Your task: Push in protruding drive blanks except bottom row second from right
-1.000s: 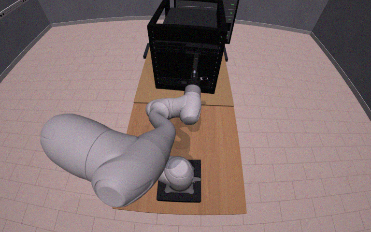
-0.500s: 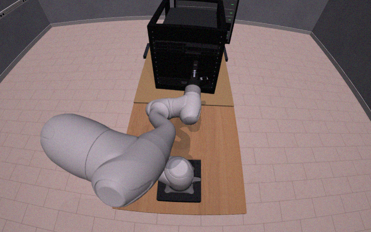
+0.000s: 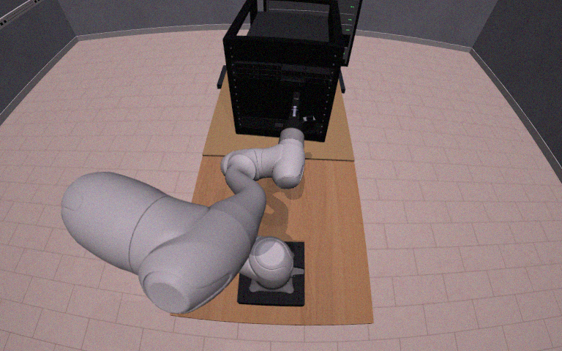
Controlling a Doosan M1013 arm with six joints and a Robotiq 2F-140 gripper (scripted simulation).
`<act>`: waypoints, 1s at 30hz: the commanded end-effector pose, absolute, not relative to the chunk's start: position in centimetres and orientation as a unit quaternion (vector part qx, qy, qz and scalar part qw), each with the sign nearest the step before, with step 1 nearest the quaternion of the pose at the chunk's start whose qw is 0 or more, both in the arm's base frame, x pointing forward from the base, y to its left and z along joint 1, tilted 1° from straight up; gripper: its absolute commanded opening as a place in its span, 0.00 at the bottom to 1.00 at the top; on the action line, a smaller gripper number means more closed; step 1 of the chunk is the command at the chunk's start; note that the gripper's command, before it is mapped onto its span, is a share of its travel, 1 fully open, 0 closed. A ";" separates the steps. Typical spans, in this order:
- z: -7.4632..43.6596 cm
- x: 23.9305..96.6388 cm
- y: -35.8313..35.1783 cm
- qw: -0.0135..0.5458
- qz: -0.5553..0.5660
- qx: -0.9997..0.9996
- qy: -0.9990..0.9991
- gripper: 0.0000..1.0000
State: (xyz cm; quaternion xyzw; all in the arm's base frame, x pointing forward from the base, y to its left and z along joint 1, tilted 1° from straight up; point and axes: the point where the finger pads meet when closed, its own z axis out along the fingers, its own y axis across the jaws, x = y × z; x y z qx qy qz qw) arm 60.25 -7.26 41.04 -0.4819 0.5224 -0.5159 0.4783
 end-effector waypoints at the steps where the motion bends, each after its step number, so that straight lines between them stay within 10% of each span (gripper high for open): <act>1: 41.1 60.3 -7.3 0.479 -0.516 -0.482 0.522 0.10; 30: 43.6 66.9 -5.2 0.479 -0.516 -0.482 0.522 0.10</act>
